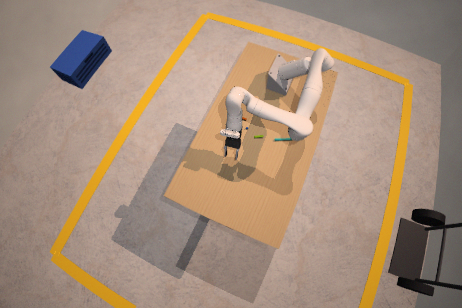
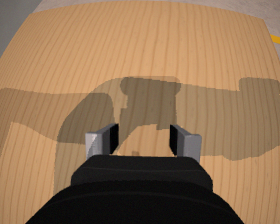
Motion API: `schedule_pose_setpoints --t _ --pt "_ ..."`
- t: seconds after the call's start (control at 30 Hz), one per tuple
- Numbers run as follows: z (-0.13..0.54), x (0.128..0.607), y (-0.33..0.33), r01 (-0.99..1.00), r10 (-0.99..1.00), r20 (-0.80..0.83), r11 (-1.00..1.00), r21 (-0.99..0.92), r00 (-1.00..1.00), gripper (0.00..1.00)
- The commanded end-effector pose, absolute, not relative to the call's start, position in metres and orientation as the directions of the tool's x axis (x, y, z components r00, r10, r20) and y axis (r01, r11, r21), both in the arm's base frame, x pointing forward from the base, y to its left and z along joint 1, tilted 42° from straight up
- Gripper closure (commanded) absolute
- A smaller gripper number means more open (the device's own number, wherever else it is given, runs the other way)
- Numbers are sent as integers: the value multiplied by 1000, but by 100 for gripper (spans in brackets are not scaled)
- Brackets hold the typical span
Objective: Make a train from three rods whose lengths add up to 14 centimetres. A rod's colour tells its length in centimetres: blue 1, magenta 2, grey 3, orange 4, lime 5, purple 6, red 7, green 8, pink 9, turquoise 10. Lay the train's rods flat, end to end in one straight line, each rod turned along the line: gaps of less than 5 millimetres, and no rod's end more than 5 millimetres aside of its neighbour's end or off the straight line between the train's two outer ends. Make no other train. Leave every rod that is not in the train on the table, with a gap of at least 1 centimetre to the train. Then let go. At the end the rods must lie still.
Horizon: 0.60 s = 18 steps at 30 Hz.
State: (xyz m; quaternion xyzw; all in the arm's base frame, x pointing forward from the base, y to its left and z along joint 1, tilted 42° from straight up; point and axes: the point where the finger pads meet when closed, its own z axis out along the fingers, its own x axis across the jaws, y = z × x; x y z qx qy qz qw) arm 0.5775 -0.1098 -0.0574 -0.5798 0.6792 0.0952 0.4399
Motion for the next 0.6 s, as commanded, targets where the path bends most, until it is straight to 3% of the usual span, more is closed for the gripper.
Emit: schedule_pose_setpoints --t 0.0,0.57 --pt "-60 575 -113 -872 -706 -706 311 -379 55 0" --pt "-68 554 -118 -887 -730 -674 234 -399 111 0"
